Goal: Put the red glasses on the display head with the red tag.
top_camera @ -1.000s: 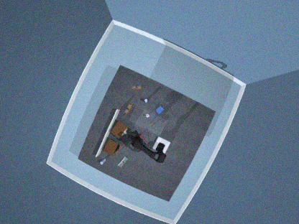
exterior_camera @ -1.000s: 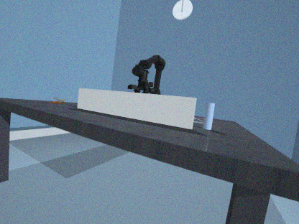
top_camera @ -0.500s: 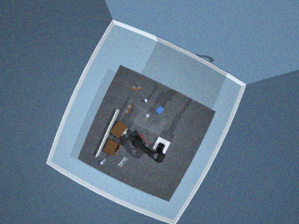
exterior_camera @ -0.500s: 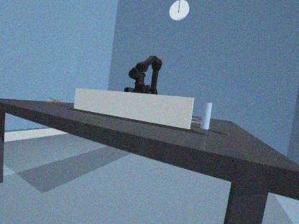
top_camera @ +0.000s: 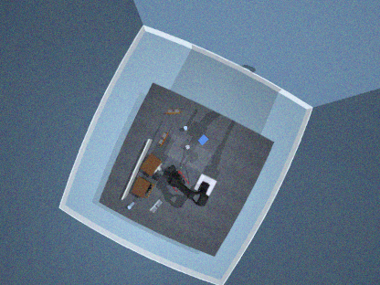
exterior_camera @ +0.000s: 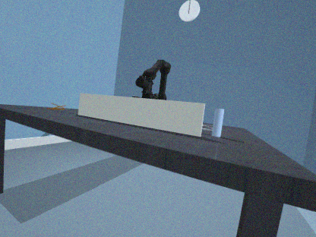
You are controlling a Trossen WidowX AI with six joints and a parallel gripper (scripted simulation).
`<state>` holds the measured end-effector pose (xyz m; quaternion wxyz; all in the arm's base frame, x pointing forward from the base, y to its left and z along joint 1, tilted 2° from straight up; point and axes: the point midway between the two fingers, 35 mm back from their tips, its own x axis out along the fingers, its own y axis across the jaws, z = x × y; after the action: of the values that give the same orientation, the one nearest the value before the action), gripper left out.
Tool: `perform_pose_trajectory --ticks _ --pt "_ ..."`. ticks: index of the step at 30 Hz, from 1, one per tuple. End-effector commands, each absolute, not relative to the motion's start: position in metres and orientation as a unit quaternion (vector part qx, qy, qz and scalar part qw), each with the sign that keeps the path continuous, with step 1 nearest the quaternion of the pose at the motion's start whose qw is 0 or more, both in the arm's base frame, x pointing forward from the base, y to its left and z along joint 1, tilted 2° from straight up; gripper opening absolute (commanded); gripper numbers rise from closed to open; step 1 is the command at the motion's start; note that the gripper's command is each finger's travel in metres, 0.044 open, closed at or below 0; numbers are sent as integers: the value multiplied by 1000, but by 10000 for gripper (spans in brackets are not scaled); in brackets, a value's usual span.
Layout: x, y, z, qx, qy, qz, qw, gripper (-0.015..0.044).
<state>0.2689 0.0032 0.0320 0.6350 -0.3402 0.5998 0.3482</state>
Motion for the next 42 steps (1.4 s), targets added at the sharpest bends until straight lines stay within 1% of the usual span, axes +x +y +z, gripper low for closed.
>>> perform_pose_trajectory --ticks 1,9,11,24,31,42 --pt "267 4 23 -336 602 350 634 140" --pt "266 5 16 -336 602 350 634 140" --pt "268 4 19 -340 601 349 634 87" --pt "268 4 19 -340 601 349 634 1" --pt "269 3 29 -339 601 349 634 0" --pt "270 1 90 -338 601 350 634 0"
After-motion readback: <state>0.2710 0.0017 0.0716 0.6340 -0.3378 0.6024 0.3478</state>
